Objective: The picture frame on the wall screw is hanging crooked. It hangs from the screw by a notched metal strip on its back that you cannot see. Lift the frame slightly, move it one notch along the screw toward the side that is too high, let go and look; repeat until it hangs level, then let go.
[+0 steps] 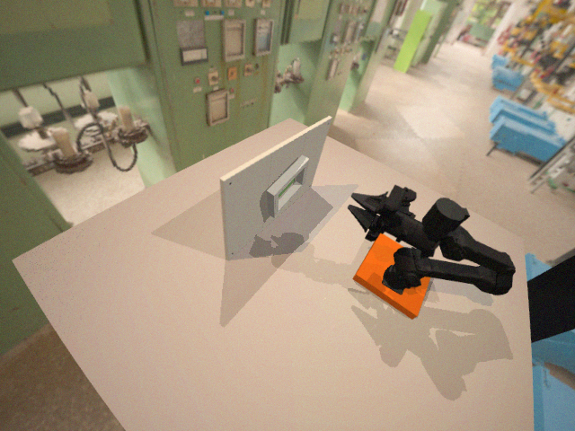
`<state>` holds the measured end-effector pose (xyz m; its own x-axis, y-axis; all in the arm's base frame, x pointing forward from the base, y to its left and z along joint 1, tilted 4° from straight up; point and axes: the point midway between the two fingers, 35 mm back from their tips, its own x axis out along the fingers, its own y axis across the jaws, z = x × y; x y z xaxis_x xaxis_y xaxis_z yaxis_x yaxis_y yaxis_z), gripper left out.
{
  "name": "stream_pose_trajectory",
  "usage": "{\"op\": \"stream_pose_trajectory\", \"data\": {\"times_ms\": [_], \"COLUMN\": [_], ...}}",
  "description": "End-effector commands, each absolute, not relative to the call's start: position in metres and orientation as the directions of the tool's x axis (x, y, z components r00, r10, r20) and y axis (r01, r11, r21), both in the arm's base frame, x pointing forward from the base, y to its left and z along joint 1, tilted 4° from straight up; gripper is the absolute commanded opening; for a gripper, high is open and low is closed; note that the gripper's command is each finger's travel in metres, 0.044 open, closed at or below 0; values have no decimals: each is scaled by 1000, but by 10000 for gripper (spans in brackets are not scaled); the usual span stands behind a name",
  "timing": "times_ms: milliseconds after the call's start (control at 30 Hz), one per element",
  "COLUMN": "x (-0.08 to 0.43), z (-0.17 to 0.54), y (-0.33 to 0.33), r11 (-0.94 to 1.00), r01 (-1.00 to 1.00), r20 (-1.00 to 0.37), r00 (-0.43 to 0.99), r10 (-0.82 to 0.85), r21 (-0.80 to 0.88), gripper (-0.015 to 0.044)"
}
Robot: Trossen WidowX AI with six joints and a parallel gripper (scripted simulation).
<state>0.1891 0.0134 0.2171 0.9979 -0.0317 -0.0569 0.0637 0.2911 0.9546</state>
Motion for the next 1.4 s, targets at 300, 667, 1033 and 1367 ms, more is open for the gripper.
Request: {"op": "stream_pose_trajectory", "data": {"times_ms": [300,667,1033,1367], "x": [189,208,252,251], "z": [219,212,177,178], "y": [13,17,7,10], "r11": [283,267,192,192], "r01": [58,56,23,23], "r20": [-50,-46,-8,-8], "r00": [998,998,997,997], "r10": [-36,-42,-78,-78], "r21": [957,962,981,981], "gripper": [260,260,260,260]}}
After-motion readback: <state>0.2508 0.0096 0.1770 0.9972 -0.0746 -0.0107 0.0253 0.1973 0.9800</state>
